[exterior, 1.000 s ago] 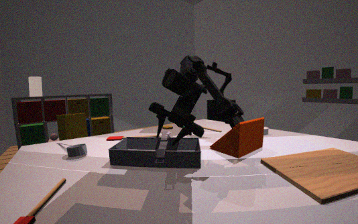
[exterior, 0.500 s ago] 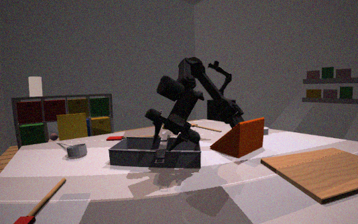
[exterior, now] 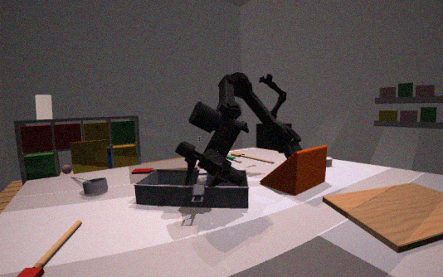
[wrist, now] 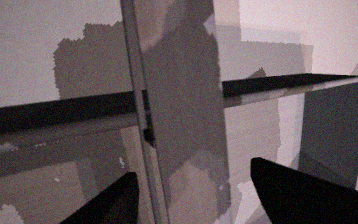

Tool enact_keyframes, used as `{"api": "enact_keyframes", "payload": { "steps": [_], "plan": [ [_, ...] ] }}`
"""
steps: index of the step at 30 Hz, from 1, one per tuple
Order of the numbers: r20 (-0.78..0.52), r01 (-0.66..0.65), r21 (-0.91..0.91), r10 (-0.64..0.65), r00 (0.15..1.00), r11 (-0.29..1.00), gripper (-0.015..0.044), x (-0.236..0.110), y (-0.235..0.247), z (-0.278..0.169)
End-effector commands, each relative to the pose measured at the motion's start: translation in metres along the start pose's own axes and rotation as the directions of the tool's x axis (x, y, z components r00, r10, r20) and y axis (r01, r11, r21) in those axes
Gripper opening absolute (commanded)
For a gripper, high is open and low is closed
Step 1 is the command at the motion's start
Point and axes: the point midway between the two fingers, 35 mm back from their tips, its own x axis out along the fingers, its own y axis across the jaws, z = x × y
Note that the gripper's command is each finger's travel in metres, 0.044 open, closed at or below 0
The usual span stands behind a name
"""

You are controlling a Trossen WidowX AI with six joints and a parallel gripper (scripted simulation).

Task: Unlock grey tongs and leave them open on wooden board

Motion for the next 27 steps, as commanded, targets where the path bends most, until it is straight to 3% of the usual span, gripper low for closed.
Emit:
{"api": "enact_keyframes", "payload": {
  "steps": [1,3,8,21,27],
  "plan": [
    [0.0,-0.002,-0.012,0.002,1.0,1.0,0.026,0.0055,0.0025,-0.0001],
    [0.0,-0.001,-0.012,0.001,1.0,1.0,0.026,0.0065,0.0025,-0.0003],
    [-0.002,0.001,-0.001,-0.001,1.0,1.0,0.0129,0.004,0.0001,-0.0012],
    [-0.002,0.001,-0.001,-0.001,1.0,1.0,0.0042,0.004,0.0001,-0.0012],
    [-0.002,0.001,-0.001,-0.001,1.0,1.0,-0.0115,0.0024,-0.001,-0.0007]
  ]
}}
